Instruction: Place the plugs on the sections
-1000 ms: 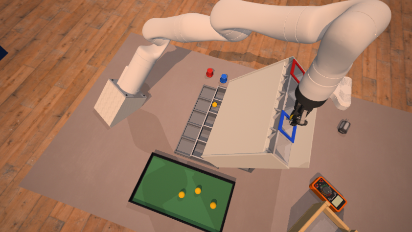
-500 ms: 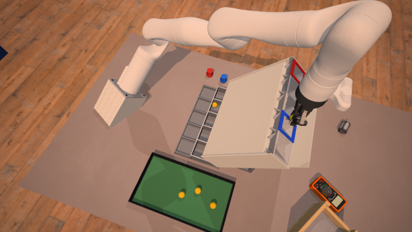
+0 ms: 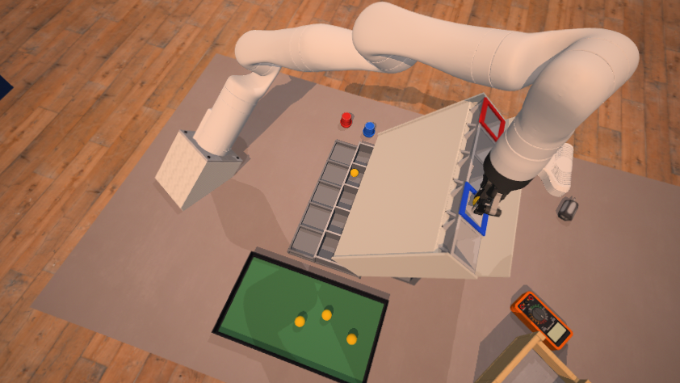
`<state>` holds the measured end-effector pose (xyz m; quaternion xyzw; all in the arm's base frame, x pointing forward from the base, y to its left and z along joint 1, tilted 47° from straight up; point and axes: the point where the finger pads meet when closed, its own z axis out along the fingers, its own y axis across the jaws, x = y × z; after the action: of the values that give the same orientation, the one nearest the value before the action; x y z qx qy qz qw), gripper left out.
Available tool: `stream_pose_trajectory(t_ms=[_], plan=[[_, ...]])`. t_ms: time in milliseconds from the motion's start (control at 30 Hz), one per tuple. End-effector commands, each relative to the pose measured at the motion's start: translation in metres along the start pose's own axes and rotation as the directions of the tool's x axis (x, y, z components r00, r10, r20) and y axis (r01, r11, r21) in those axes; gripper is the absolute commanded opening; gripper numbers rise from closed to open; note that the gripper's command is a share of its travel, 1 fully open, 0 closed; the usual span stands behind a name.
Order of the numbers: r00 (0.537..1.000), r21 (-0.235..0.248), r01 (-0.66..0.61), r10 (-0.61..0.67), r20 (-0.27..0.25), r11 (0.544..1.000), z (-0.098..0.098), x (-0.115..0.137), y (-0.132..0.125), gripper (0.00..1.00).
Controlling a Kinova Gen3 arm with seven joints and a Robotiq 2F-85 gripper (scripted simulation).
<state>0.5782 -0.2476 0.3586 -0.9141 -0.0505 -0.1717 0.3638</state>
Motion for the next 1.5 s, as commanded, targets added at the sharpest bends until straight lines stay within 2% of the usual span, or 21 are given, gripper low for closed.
stream_pose_trajectory(t_ms=[0, 67, 100, 1467], plan=[[0.999, -0.016, 0.0, -0.001, -0.036, 1.0, -0.0004, -0.0002, 0.0001, 0.0], [0.999, -0.016, 0.0, -0.001, -0.036, 1.0, -0.0004, -0.0002, 0.0001, 0.0], [1.0, -0.003, 0.0, 0.0, -0.004, 1.0, -0.0011, -0.0002, 0.0001, 1.0], [1.0, -0.003, 0.0, 0.0, -0.005, 1.0, -0.0013, -0.0001, -0.0002, 1.0]])
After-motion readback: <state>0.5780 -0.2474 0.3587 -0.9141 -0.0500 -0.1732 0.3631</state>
